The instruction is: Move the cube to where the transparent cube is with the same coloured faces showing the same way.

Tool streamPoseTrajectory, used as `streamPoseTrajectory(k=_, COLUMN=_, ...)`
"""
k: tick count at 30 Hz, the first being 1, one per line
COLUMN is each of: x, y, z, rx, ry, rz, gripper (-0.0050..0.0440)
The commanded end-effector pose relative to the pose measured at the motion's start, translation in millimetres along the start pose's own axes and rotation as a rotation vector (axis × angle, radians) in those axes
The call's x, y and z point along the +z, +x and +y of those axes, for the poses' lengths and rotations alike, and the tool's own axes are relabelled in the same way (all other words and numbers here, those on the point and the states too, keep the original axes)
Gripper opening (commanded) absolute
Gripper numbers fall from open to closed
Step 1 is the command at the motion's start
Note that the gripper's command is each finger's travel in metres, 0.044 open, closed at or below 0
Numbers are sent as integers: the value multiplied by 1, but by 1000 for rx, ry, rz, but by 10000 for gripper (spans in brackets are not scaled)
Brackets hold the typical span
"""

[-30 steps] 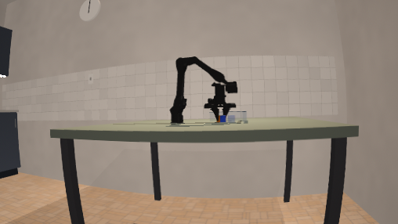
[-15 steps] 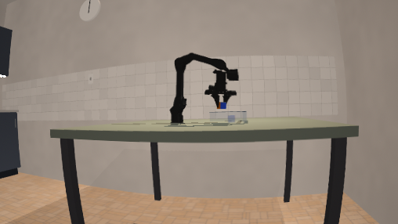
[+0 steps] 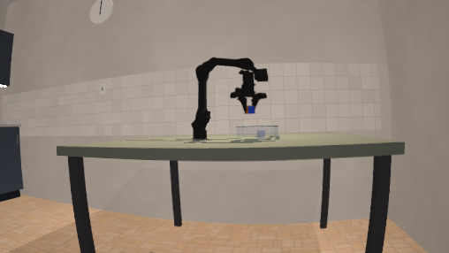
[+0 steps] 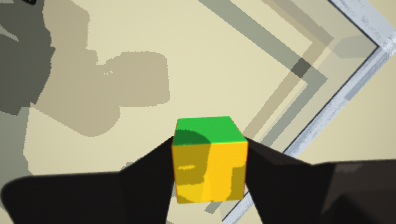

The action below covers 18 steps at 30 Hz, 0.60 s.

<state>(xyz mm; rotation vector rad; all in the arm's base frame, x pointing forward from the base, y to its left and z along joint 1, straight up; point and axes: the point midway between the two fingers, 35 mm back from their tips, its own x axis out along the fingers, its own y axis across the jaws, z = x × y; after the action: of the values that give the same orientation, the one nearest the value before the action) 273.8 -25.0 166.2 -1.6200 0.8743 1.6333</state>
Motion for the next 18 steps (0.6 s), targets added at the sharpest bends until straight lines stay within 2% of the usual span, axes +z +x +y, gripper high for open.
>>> streamPoseTrajectory(k=1, x=-16, y=-1, z=-8, rx=-23, ry=101, rz=19, gripper=0)
streamPoseTrajectory(k=11, x=-61, y=23, z=-23, rx=-28, ry=441, rz=18, gripper=0)
streamPoseTrajectory(k=18, x=-75, y=31, z=-26, rx=-29, ry=541, rz=18, gripper=0)
